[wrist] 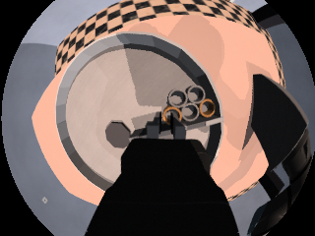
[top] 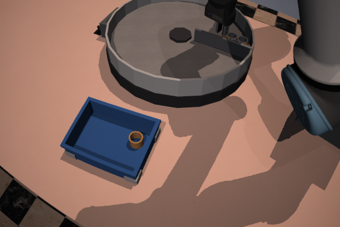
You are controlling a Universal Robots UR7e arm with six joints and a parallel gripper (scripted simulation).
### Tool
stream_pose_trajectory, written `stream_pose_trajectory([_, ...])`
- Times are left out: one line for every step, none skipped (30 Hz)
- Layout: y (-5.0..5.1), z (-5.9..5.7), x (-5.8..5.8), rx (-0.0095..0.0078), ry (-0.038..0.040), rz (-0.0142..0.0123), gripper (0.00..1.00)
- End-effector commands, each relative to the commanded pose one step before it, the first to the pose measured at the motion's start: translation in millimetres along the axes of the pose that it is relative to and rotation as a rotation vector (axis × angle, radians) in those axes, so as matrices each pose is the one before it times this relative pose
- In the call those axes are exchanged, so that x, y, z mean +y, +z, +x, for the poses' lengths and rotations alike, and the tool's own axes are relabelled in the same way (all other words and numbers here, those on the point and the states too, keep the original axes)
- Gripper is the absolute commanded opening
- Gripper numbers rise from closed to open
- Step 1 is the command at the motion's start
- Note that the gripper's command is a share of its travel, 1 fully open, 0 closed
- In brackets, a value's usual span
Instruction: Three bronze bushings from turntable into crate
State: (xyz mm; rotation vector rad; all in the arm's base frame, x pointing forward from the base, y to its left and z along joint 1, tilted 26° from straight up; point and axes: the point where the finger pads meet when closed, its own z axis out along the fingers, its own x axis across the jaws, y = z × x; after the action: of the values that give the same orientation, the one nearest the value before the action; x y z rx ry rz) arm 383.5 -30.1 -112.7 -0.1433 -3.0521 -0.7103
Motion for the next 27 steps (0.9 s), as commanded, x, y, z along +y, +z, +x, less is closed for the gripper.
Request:
stream_pose_trajectory([-0.25,-0.40,-0.22,-0.00117,-0.00016,0.00062,0.40])
stream_pose_trajectory([0.00,0.00,0.00,0.00000,0.00000,0.00000,0.40])
stream_pose_trajectory([0.00,0.00,0.00,0.00000,0.00000,0.00000,0.40])
stream_pose_trajectory([0.00,0.00,0.00,0.00000,0.00000,0.00000,0.40])
stream_pose_trajectory([0.95,0.00,0.00,0.00001,0.00000,-0.00001,0.40])
stream_pose_trajectory([0.97,0.00,0.00,-0.00001,0.00000,0.00000,0.40])
stream_pose_trajectory([0.97,0.00,0.00,-0.00001,0.00000,0.00000,0.40])
stream_pose_trajectory([0.97,0.00,0.00,-0.00001,0.00000,0.00000,0.40])
stream_pose_trajectory([0.97,0.00,0.00,-0.00001,0.00000,0.00000,0.40])
stream_pose_trajectory([0.00,0.00,0.00,0.00000,0.00000,0.00000,0.40])
stream_pose_trajectory([0.00,0.00,0.00,0.00000,0.00000,0.00000,0.40])
stream_pose_trajectory([0.00,0.00,0.00,0.00000,0.00000,0.00000,0.40])
stream_pose_trajectory([0.00,0.00,0.00,0.00000,0.00000,0.00000,0.40])
stream_pose_trajectory([0.00,0.00,0.00,0.00000,0.00000,0.00000,0.40])
stream_pose_trajectory([0.00,0.00,0.00,0.00000,0.00000,0.00000,0.40])
stream_pose_trajectory([0.00,0.00,0.00,0.00000,0.00000,0.00000,0.40])
stream_pose_trajectory([0.00,0.00,0.00,0.00000,0.00000,0.00000,0.40])
stream_pose_trajectory([0.00,0.00,0.00,0.00000,0.00000,0.00000,0.40])
stream_pose_trajectory([0.00,0.00,0.00,0.00000,0.00000,0.00000,0.40])
stream_pose_trajectory([0.00,0.00,0.00,0.00000,0.00000,0.00000,0.40])
stream_pose_trajectory([0.00,0.00,0.00,0.00000,0.00000,0.00000,0.40])
stream_pose_trajectory([0.95,0.00,0.00,0.00001,0.00000,-0.00001,0.40])
stream_pose_trajectory([0.97,0.00,0.00,-0.00001,0.00000,0.00000,0.40])
stream_pose_trajectory([0.97,0.00,0.00,-0.00001,0.00000,0.00000,0.40])
stream_pose_trajectory([0.97,0.00,0.00,-0.00001,0.00000,0.00000,0.40])
stream_pose_trajectory([0.97,0.00,0.00,-0.00001,0.00000,0.00000,0.40])
stream_pose_trajectory([0.00,0.00,0.00,0.00000,0.00000,0.00000,0.40])
